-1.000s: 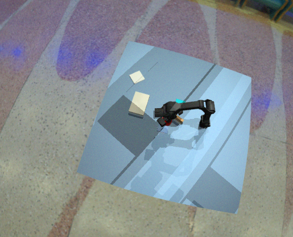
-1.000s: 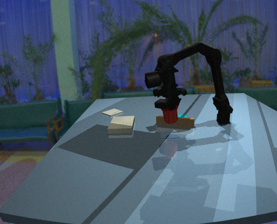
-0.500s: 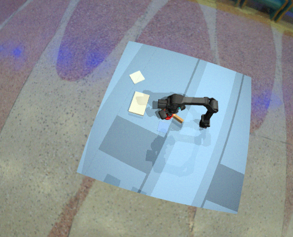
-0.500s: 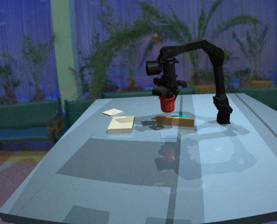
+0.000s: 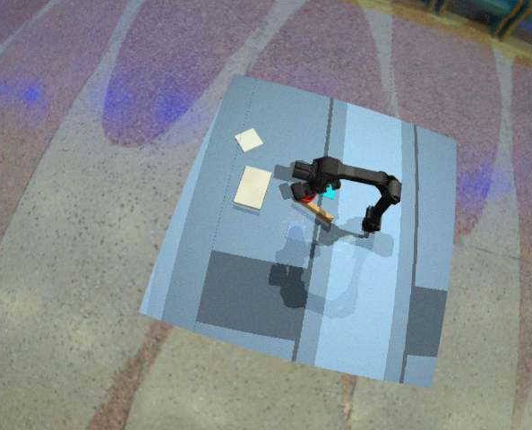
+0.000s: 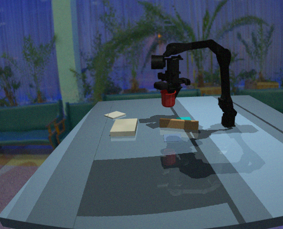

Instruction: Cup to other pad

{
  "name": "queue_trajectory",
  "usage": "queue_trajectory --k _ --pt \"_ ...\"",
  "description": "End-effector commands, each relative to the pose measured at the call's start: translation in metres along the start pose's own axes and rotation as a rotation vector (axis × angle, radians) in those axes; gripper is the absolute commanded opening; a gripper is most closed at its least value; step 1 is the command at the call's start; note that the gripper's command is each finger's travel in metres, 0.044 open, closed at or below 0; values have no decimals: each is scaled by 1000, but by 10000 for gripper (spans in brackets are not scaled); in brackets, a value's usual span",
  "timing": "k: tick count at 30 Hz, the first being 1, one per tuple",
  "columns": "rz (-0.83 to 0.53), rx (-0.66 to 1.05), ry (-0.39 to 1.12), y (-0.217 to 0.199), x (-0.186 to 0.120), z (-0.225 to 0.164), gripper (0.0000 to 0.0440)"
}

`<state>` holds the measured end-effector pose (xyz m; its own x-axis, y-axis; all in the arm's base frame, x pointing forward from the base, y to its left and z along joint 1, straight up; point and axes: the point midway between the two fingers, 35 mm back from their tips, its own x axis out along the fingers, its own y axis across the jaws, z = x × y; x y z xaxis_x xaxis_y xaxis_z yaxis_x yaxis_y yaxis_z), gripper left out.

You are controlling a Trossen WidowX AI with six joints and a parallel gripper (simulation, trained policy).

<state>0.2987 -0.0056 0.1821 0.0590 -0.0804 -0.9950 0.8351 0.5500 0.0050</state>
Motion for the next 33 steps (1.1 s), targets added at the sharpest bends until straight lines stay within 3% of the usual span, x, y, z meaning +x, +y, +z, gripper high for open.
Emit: queue_trajectory --k 1,33 --pt "5 28 -16 -10 -1 11 0" --pt "19 245 -69 -78 23 61 0"
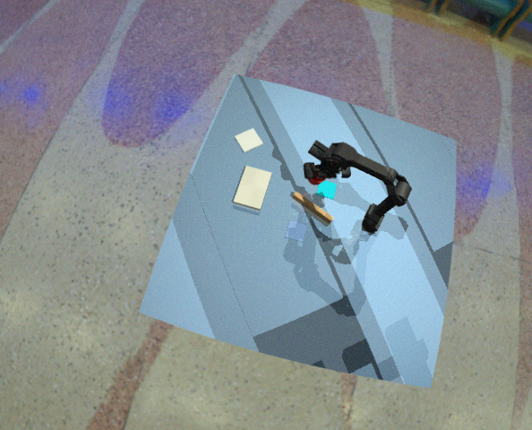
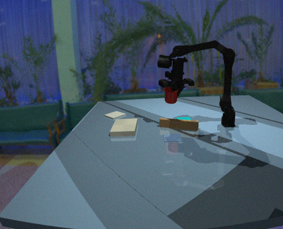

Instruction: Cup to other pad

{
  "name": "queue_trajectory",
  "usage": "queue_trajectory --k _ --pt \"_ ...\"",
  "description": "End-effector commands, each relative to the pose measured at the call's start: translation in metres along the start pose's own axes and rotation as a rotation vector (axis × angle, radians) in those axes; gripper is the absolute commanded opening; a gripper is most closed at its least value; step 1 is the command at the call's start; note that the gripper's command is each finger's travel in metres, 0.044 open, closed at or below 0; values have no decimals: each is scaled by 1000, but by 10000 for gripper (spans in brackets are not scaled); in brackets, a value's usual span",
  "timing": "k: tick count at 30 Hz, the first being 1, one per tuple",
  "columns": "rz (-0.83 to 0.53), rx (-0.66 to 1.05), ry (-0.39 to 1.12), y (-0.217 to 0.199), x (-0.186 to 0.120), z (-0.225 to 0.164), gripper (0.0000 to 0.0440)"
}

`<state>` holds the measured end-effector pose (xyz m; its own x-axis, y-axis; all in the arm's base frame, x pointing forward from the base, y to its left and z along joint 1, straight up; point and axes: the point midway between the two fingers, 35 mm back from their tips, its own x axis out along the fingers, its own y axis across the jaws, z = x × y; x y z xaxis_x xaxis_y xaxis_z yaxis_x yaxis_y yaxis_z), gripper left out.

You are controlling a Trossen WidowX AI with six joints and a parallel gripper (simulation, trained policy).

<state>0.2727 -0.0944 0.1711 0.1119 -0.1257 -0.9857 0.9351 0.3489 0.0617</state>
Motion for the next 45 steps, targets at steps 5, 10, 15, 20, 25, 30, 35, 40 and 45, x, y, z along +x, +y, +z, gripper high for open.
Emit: queue_trajectory --k 5,10,15,20,25,30,35,40,45 --pt "-10 40 -8 -14 15 7 0" --pt "-13 63 -10 -21 26 8 0" --pt "-15 83 -9 -28 38 7 0" --pt "-17 101 -7 -34 50 4 0" --pt "-19 116 -3 -41 62 -1 0" --pt "-22 128 1 -47 73 -7 0" --pt "-29 140 9 -55 85 -13 0" --pt "-42 154 19 -63 95 -21 6" --pt "-61 173 26 -73 103 -27 22"
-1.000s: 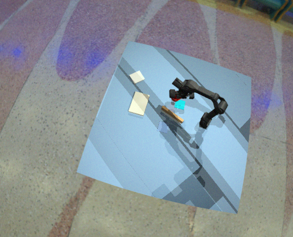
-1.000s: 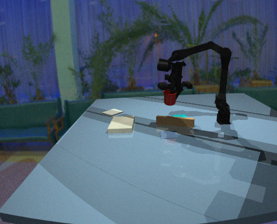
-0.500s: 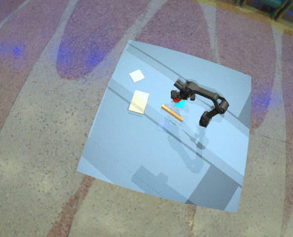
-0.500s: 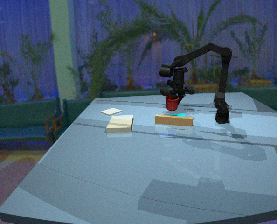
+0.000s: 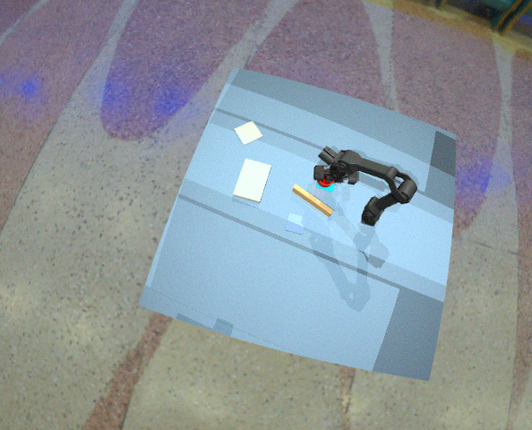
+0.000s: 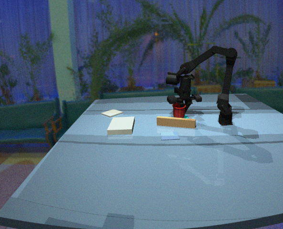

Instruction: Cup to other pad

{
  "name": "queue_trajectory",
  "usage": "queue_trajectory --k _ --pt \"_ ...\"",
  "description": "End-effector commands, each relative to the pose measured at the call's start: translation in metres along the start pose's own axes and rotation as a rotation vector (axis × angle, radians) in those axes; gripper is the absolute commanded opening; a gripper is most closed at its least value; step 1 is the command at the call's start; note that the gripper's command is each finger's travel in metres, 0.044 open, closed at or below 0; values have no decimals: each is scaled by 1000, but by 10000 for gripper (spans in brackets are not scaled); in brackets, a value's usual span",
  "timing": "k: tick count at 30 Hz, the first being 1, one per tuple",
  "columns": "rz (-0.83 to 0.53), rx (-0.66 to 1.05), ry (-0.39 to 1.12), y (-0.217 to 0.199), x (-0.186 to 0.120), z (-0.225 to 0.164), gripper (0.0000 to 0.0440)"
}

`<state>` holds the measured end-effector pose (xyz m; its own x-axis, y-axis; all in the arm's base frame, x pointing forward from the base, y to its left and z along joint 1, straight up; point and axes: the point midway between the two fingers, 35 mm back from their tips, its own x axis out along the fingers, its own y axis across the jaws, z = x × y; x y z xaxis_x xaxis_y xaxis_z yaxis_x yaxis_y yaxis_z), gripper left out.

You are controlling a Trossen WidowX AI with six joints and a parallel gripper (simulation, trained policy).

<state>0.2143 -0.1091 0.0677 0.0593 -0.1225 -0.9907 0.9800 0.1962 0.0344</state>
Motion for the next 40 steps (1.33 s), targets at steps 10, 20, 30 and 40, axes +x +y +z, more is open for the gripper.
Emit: queue_trajectory --k 10,20,30,40 --pt "53 71 -33 -7 3 7 176" --pt "128 85 -55 -8 -8 8 204" --pt "186 104 -78 -13 -21 8 270" --pt "239 134 -116 -19 -42 14 313"
